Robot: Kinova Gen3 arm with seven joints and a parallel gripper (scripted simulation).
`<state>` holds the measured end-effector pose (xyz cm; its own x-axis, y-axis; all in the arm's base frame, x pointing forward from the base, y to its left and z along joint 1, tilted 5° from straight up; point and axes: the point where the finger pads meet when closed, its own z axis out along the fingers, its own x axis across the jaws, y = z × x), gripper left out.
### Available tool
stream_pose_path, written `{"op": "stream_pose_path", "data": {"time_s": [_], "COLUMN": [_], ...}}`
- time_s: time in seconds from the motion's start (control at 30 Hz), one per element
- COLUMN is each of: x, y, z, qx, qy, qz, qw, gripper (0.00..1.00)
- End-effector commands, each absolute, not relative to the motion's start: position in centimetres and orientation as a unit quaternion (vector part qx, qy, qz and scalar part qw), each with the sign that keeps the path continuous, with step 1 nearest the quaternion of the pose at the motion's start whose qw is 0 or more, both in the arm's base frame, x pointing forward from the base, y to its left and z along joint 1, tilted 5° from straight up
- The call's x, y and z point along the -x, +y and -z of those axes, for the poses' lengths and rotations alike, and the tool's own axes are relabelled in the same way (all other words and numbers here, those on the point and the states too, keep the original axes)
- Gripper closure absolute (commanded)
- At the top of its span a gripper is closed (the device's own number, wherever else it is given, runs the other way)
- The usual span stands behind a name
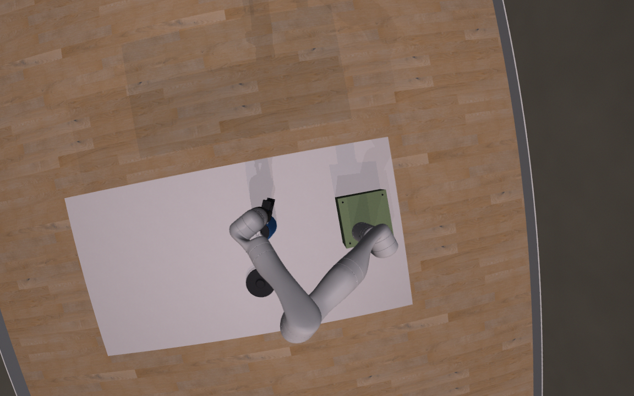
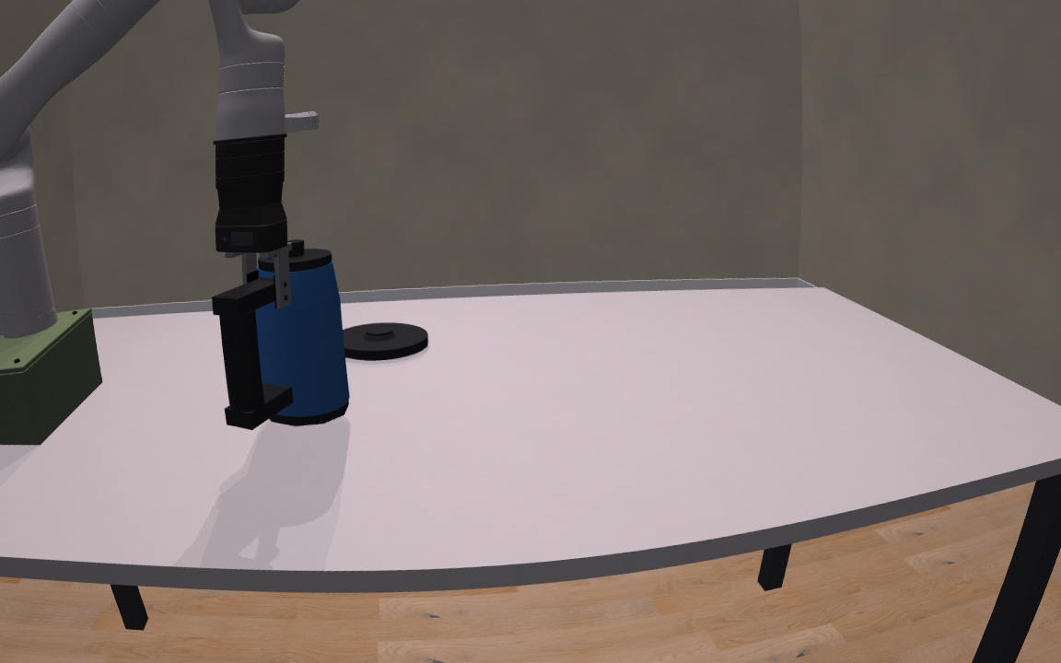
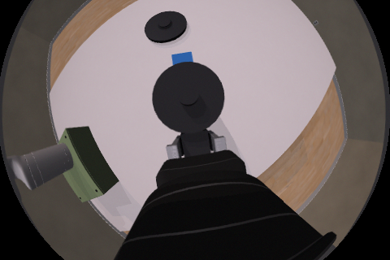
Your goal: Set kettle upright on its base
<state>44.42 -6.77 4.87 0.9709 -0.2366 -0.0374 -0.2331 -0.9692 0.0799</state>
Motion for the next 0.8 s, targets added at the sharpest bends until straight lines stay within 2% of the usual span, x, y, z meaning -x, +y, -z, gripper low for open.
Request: {"op": "stream_pose_path", "data": {"time_s": [0.0, 0.77], "x": [-44.7, -44.8], "y": [-6.6, -6.4], "z": [-5.5, -8.0], "qx": [-0.992, -0.992], "qy": [-0.117, -0.117], "qz": [0.019, 0.019], "qw": [0.036, 0.036], "gripper": [1.00, 1.00]}}
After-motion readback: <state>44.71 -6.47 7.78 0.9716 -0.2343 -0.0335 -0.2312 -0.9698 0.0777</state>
